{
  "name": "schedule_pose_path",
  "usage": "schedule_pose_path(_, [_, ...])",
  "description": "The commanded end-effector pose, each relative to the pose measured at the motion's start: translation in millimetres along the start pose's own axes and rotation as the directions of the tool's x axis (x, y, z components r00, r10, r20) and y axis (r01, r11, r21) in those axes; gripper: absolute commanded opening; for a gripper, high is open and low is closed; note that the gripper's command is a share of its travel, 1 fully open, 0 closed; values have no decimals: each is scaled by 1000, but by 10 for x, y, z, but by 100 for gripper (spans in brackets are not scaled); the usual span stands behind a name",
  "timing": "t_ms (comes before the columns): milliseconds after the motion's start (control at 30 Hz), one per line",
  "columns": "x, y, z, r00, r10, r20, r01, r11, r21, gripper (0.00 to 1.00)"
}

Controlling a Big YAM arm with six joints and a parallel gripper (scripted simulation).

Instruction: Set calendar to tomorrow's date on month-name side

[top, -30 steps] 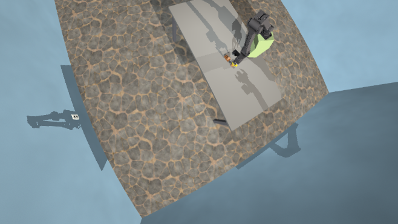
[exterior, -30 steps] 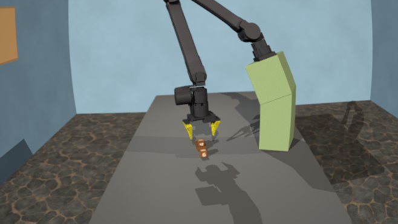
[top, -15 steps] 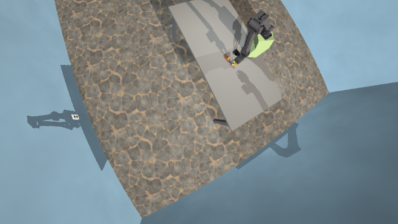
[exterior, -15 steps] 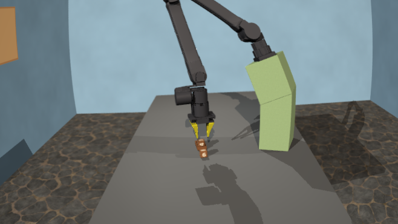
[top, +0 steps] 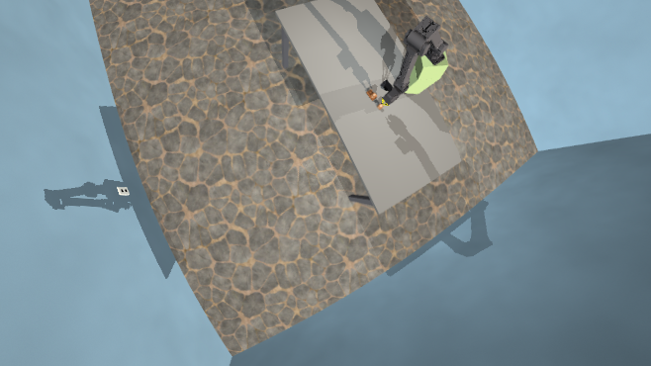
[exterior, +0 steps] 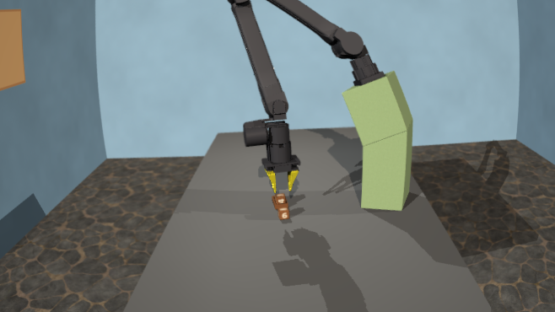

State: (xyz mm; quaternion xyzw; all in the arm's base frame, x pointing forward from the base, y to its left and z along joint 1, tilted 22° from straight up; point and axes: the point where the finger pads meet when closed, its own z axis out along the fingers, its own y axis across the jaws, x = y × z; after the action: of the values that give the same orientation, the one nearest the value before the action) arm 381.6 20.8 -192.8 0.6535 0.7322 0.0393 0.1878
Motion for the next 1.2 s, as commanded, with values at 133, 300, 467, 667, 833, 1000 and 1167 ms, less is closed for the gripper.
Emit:
schedule_pose_path(133, [-46,-5,46,1000,30,4,-30,1000,-3,45])
schedule_pose_path(300, [-46,-5,46,1000,30,4,-30,1000,-3,45])
schedule_pose_path(467, [-46,4,49,1000,30,4,-30,1000,-5,45])
schedule_pose_path(667, [-45,0,69,1000,27,4,-27,1000,-4,45])
schedule_pose_path(833, [-44,8,91,1000,24,4,-24,1000,-5,45])
schedule_pose_path(1000, [-42,14,141,1000,13,4,-13,1000,-6,45])
schedule_pose_path(1167, [-41,13,208,1000,9,4,-9,1000,-6,45])
